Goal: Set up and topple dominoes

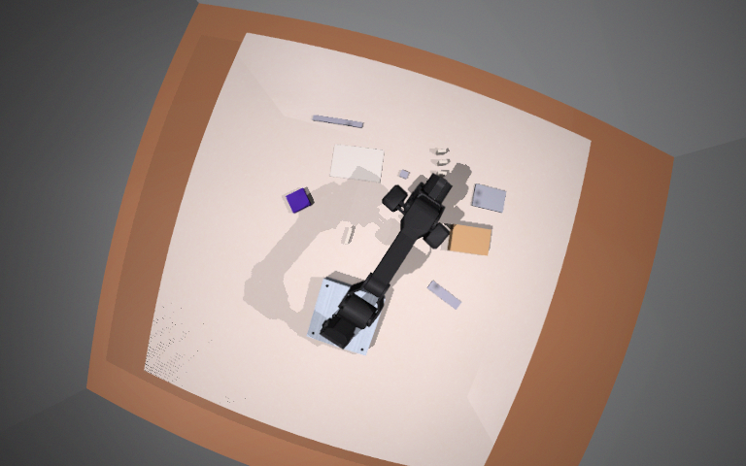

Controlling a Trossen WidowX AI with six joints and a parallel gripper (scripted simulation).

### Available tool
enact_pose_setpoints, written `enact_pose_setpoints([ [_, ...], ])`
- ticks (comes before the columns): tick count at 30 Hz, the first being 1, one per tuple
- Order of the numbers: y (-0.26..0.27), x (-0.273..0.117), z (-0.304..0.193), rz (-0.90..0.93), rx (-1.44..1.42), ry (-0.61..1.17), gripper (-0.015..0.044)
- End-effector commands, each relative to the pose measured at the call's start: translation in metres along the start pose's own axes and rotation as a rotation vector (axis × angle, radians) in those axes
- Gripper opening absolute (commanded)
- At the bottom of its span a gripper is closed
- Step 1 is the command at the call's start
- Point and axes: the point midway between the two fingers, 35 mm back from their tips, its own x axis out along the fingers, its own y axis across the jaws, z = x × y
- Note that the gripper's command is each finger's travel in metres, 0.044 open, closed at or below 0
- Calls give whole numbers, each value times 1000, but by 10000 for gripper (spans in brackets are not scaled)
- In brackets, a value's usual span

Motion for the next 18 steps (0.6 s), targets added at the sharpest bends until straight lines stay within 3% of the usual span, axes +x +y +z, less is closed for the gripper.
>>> enact_pose_setpoints([
  [1, -11, 11, -15, -4, -6, 13, 440],
  [14, -53, 73, -105, -10, -32, 24, 440],
  [18, -55, 76, -111, -11, -33, 25, 440],
])
